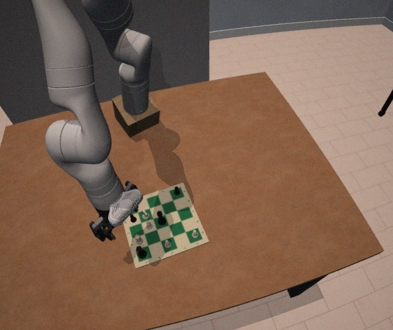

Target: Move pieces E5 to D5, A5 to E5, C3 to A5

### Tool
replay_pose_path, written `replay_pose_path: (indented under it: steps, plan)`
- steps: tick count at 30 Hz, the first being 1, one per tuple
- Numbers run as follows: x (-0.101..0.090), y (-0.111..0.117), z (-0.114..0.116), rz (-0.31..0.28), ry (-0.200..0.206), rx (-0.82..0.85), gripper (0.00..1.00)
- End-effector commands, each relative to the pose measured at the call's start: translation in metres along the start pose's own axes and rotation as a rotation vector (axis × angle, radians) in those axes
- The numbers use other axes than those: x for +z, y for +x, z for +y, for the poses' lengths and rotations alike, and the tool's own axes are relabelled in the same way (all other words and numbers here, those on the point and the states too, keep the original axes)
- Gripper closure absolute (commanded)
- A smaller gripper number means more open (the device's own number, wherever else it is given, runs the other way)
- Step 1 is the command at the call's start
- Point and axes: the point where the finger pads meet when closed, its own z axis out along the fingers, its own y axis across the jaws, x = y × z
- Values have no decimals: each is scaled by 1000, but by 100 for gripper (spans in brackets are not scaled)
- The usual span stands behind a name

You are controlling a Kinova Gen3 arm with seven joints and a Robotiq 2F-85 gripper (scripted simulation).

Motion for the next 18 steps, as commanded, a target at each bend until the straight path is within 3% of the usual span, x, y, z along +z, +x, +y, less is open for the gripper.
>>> replay_pose_path:
  steps: [1, 7, 18]
  plan:
    - [-1, 16, 3, 8, -2, 48, 0]
    - [-5, 30, 11, 12, -2, 225, 0]
    - [-9, 43, 18, 18, -2, 376, 0]
